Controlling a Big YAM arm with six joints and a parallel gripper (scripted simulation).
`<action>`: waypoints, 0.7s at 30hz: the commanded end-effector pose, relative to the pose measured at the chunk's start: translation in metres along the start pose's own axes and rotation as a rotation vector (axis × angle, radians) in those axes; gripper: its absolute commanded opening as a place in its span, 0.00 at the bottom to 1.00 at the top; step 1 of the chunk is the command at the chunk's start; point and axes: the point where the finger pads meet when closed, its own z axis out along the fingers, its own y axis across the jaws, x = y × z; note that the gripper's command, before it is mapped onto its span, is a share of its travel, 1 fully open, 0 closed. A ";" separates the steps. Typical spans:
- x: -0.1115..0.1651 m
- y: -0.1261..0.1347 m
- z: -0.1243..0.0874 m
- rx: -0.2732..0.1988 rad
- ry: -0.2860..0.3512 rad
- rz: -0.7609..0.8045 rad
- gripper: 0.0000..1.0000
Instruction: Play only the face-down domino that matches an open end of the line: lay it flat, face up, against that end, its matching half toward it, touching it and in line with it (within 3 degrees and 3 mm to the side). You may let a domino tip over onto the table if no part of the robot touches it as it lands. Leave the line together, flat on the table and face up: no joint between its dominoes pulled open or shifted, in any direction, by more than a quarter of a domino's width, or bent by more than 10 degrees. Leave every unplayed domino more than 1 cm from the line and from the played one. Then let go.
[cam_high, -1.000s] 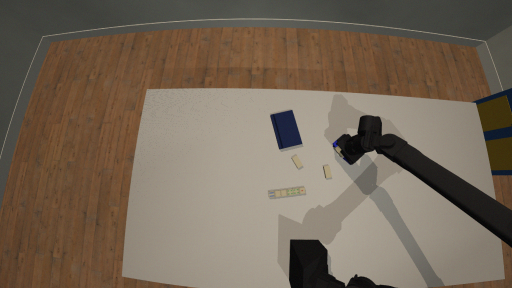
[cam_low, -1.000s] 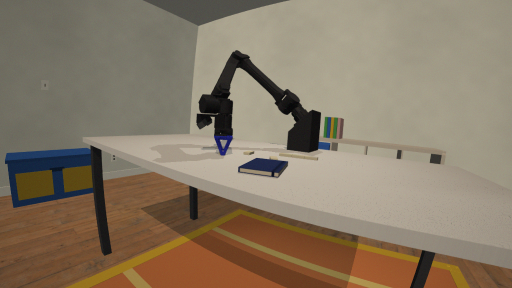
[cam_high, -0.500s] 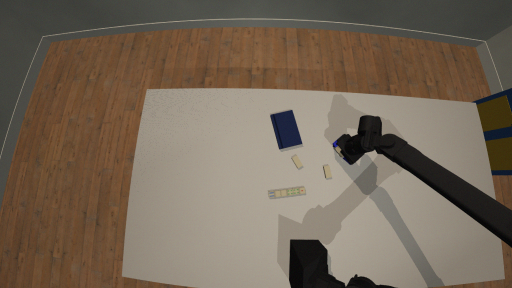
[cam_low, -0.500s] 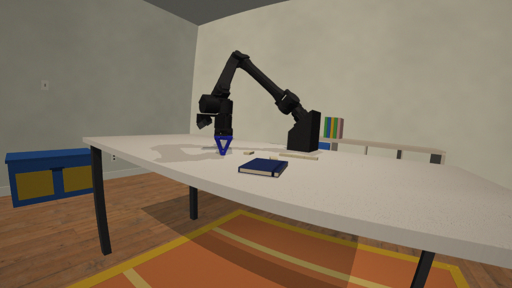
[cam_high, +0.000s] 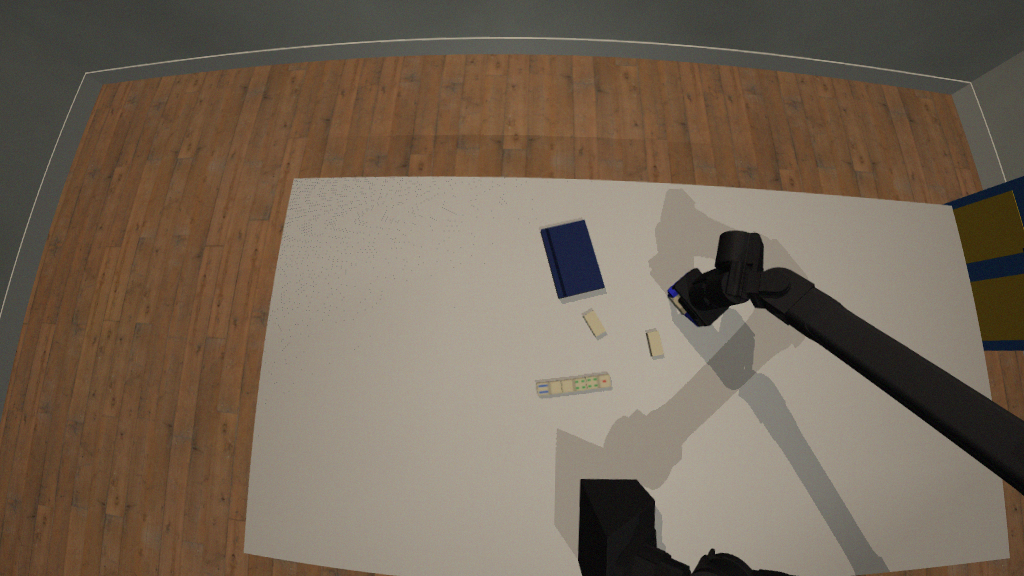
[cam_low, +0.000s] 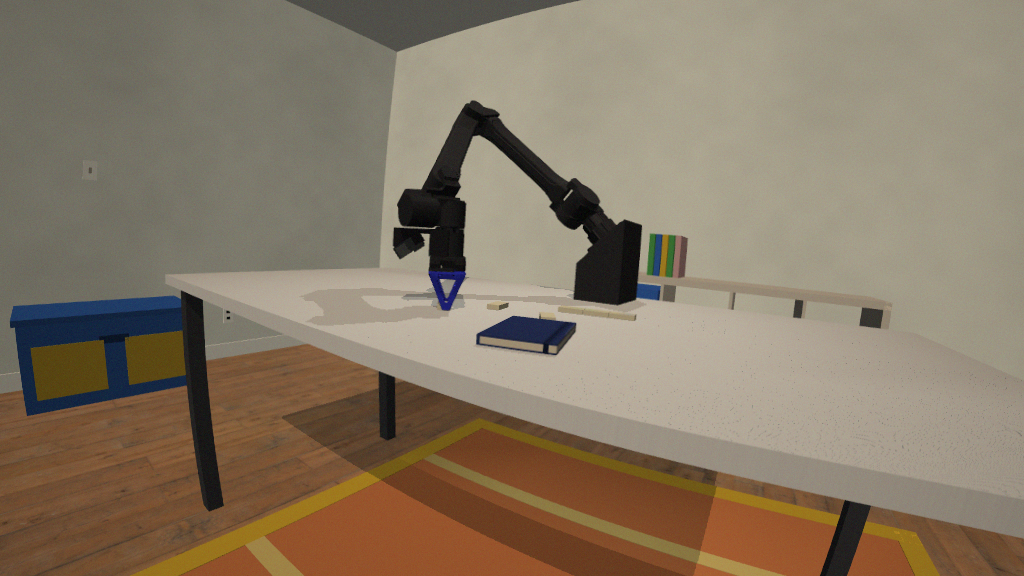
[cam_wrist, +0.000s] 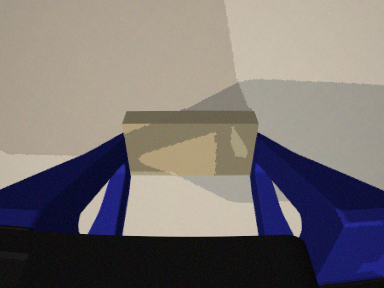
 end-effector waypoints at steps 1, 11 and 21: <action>0.002 0.007 -0.012 -0.011 -0.008 -0.027 0.49; 0.001 0.006 -0.009 -0.009 -0.008 -0.018 0.49; 0.002 0.007 -0.012 -0.011 -0.009 -0.026 0.49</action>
